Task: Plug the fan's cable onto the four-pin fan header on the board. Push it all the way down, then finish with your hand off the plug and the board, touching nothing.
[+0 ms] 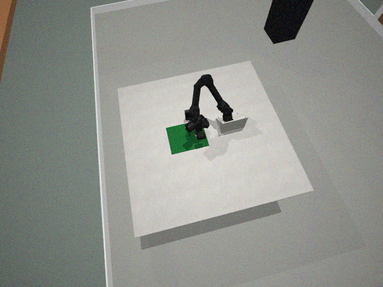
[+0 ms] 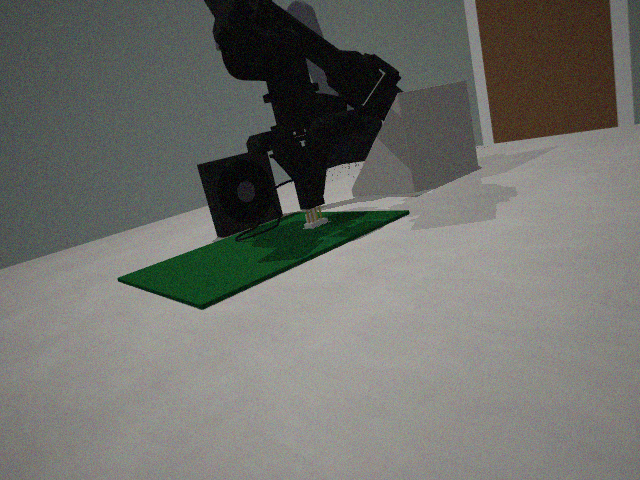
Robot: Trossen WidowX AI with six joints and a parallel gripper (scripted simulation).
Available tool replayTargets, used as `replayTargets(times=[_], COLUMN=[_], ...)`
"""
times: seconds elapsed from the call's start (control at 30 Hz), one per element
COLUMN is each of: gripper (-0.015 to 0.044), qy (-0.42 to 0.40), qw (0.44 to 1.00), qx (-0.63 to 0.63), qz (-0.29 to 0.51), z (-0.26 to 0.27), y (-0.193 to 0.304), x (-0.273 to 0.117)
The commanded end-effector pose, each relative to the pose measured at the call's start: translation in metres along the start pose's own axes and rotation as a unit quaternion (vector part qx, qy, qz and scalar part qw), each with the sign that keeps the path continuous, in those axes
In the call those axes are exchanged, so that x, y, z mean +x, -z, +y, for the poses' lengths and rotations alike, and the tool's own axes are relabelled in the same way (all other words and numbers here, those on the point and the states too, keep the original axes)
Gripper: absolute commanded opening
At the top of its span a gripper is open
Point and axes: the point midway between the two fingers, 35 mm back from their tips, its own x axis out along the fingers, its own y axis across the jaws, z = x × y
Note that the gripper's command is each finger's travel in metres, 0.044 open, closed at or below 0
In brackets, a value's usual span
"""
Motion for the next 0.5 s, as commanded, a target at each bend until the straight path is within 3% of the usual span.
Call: replayTargets(times=[0.0,0.47], gripper=[0.0,0.0], qy=[-0.002,-0.002], qw=[1.0,1.0], qx=[0.0,-0.003], qz=[0.0,0.0], z=[0.0005,0.0008], y=[0.0,0.0006], x=[0.0014,0.0046])
